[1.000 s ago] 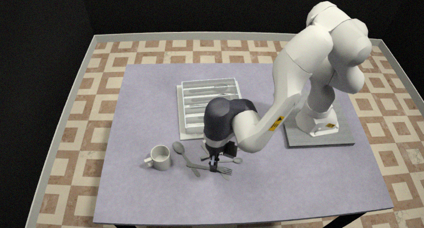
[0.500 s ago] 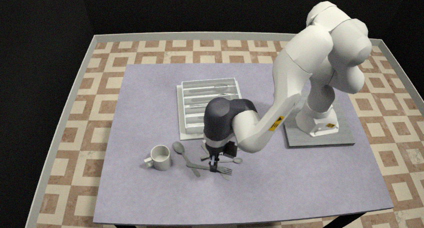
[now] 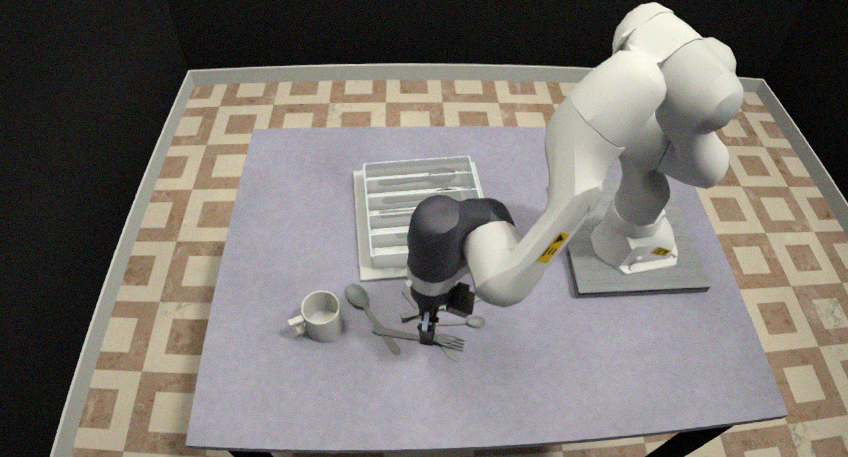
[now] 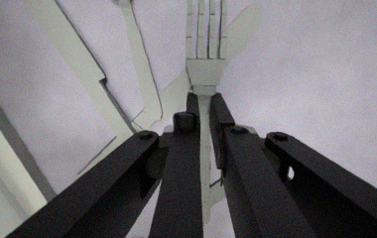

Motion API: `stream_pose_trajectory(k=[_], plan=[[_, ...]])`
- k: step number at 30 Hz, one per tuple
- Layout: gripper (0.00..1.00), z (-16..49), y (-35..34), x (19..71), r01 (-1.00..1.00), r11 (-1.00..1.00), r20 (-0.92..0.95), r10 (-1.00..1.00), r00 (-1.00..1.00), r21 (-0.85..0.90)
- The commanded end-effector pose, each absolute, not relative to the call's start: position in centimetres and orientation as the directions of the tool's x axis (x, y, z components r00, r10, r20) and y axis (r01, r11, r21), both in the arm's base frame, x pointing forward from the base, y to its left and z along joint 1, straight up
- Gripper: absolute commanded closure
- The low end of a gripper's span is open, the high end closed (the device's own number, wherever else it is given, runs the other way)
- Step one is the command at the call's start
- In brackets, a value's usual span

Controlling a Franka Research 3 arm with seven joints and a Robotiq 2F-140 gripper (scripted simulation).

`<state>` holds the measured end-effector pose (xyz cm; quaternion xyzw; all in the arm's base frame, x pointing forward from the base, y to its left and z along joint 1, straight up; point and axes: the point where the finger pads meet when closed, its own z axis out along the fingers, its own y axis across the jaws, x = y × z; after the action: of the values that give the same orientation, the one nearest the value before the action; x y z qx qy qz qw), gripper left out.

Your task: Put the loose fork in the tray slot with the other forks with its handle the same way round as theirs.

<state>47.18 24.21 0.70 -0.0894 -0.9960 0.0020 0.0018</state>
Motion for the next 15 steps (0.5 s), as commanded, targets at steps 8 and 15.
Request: stream_pose_trajectory(k=[8,15], plan=[[0.89,0.53,24.19,47.17,0.176,0.984,0.002,0.176,-0.984,-0.005],[0.89,0.84,24.19,47.18,0.176,0.984,0.002,0.176,-0.984,-0.005]])
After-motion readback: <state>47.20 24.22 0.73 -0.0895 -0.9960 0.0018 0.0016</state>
